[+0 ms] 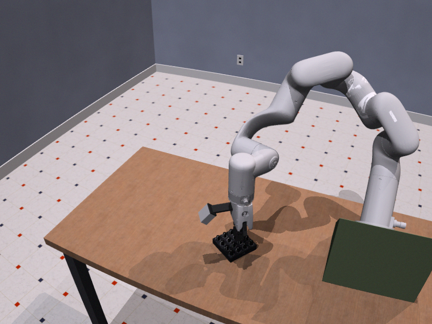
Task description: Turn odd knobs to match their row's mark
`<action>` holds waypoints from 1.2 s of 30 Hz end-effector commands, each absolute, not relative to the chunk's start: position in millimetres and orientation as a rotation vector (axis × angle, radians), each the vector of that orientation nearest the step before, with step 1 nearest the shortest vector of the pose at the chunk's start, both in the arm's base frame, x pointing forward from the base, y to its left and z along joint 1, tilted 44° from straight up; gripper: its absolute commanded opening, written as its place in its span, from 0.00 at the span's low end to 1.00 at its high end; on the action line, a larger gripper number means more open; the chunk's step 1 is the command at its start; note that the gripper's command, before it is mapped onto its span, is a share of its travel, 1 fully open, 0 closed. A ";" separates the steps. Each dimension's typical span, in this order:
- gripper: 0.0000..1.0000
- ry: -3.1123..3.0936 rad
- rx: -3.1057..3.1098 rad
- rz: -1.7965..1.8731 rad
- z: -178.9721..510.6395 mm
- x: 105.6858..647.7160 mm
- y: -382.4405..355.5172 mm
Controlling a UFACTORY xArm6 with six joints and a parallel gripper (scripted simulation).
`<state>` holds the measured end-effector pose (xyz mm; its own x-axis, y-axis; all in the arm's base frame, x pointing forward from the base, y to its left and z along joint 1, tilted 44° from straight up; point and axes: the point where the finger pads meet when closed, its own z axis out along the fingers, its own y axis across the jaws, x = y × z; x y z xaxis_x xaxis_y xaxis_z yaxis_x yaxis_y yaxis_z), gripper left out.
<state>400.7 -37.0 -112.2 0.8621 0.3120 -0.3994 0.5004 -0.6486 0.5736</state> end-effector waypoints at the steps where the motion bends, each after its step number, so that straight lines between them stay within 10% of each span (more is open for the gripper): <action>1: 0.19 0.586 2.324 -0.341 -111.6 402.1 -36.0; 36: 0.19 0.586 2.324 -0.341 -131.1 400.2 -55.1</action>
<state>398.5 -54.6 -130.2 0.8618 0.3115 -0.4004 0.5007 -0.6487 0.5731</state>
